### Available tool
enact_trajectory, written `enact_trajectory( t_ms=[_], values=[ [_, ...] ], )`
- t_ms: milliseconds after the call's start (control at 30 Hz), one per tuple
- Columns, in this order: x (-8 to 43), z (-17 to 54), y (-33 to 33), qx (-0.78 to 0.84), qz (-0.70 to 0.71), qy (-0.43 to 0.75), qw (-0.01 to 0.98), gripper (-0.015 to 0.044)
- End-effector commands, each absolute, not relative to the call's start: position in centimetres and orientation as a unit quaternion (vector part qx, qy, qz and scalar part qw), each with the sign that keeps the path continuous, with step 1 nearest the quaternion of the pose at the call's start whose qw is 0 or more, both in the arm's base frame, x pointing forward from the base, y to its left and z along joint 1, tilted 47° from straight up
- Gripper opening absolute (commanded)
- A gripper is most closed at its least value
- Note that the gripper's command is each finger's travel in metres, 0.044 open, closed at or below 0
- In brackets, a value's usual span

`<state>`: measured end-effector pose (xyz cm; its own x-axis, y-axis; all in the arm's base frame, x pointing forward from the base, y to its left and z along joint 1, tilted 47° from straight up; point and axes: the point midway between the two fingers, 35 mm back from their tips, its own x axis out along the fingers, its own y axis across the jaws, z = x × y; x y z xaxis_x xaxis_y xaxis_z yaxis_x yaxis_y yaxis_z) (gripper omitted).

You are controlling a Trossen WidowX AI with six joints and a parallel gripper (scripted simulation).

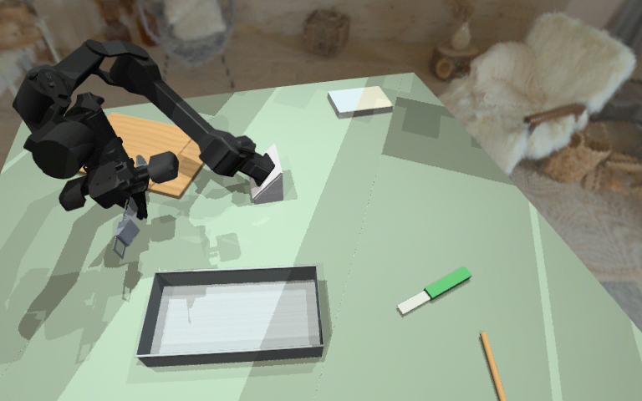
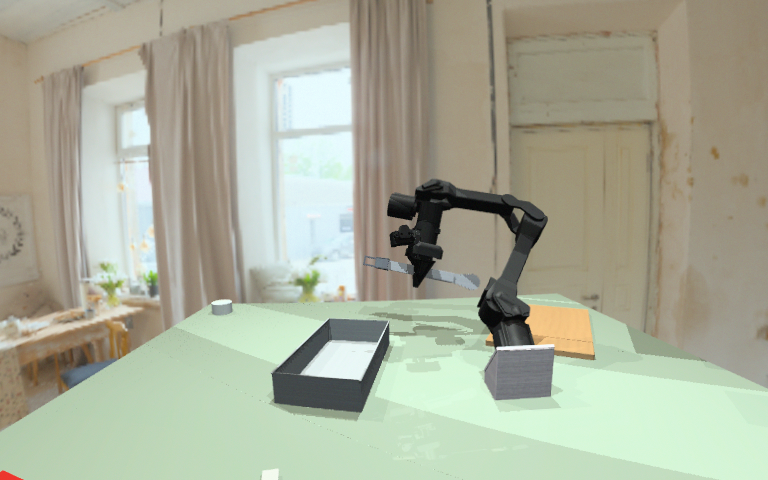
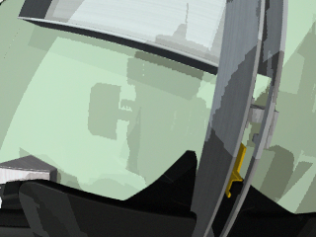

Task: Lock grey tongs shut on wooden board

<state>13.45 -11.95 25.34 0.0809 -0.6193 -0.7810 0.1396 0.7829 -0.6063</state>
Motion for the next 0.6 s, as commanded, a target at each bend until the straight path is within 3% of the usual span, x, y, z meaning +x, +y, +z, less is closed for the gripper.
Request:
enact_trajectory(
  t_ms=[0, 567],
  values=[
    [14.5, 24.8, -10.4, -0.177, -0.246, 0.612, 0.731, -0.0150],
    [16.8, 23.2, -3.8, -0.118, -0.162, 0.585, 0.786, -0.0150]
  ],
)
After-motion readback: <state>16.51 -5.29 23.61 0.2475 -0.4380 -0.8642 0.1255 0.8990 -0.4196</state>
